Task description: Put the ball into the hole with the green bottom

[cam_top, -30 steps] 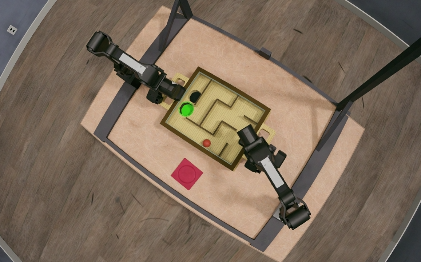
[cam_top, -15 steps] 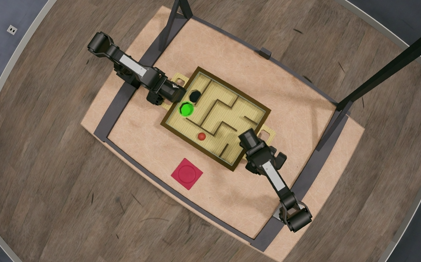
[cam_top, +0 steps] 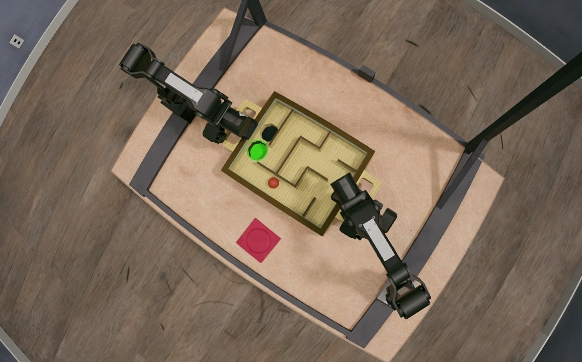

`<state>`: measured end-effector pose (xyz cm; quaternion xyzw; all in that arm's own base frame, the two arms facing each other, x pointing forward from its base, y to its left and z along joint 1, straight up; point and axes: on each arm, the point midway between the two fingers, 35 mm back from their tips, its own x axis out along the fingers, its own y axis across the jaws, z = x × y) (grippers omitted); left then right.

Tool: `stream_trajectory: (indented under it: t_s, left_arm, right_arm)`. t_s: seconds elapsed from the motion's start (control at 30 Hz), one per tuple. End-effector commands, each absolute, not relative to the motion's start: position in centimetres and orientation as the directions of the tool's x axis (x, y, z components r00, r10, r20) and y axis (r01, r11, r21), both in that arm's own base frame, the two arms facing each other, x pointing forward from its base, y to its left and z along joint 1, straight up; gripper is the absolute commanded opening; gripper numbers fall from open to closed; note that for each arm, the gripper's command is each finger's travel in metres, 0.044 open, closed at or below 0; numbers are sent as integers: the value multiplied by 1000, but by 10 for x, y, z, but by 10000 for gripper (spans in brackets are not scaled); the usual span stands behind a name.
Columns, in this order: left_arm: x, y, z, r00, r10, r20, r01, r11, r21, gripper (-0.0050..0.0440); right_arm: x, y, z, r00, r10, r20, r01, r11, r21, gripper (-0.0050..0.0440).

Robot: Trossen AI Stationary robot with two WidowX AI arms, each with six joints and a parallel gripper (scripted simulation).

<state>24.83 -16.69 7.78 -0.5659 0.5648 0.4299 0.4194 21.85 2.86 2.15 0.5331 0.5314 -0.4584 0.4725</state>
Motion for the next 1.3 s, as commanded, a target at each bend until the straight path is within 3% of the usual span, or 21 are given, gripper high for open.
stream_trajectory:
  t_s: [0.0,0.07,0.13,0.43,0.7,0.83,0.9,1.03,1.27]
  left_arm:
    - [250,-173,96,29,-316,-948,-1000,-8,-28,-50]
    - [244,-157,89,15,-460,-888,-1000,2,-18,-50]
    - [250,-166,93,20,-358,-933,-1000,-2,-20,-50]
    - [251,-173,92,31,-304,-952,-1000,-7,-30,-50]
    - [246,-164,90,9,-402,-915,-1000,1,-11,-50]
    - [250,-170,96,30,-356,-934,-1000,-6,-30,-50]
    - [243,-169,81,45,-332,-942,-999,-8,-45,-50]
    - [250,-173,89,26,-304,-952,-1000,-7,-25,-50]
    - [246,-164,91,4,-394,-919,-1000,3,-5,-50]
  right_arm:
    - [217,19,25,38,243,-969,999,10,42,-50]
    - [224,19,29,26,243,-970,999,12,30,-50]
    - [218,24,26,31,186,-982,999,12,34,-50]
    - [225,30,32,43,129,-991,999,13,45,-50]
    - [219,22,27,32,235,-971,999,11,36,-50]
    - [225,27,31,47,180,-983,999,13,50,-50]
    - [227,28,37,0,162,-987,1000,13,3,-50]
    - [224,30,33,37,134,-990,999,13,39,-50]
    - [224,22,30,50,227,-973,998,11,54,-50]
